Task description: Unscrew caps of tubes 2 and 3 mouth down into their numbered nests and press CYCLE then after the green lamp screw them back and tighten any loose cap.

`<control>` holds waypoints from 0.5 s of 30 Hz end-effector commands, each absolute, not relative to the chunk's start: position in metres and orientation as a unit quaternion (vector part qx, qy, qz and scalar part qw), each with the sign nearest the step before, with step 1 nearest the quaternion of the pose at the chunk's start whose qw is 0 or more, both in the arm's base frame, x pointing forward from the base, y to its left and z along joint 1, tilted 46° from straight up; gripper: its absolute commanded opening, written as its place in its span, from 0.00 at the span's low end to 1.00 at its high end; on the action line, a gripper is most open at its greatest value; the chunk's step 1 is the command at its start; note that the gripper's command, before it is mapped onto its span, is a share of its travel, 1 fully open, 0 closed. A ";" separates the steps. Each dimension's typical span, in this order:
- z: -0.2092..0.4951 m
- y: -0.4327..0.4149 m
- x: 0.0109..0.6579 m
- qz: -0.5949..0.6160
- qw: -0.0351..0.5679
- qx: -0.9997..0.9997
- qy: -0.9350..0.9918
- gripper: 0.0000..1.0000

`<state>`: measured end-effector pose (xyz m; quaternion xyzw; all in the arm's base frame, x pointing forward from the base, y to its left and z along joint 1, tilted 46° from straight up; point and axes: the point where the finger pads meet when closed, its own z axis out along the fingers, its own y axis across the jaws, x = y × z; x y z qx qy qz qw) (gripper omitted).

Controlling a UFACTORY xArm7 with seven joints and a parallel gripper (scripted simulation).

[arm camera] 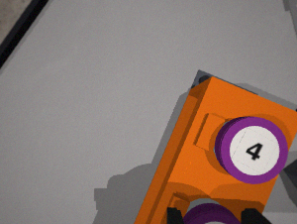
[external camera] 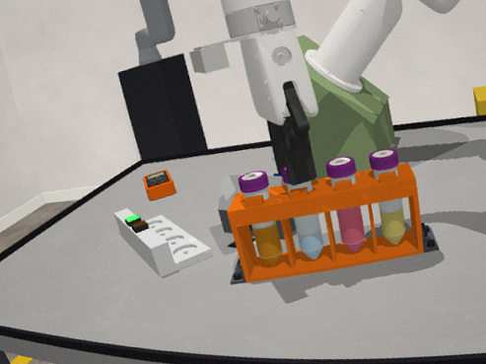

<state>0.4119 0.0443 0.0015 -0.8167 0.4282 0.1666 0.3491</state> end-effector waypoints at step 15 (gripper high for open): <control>0.002 0.043 0.413 0.225 0.313 -0.725 0.571 0.00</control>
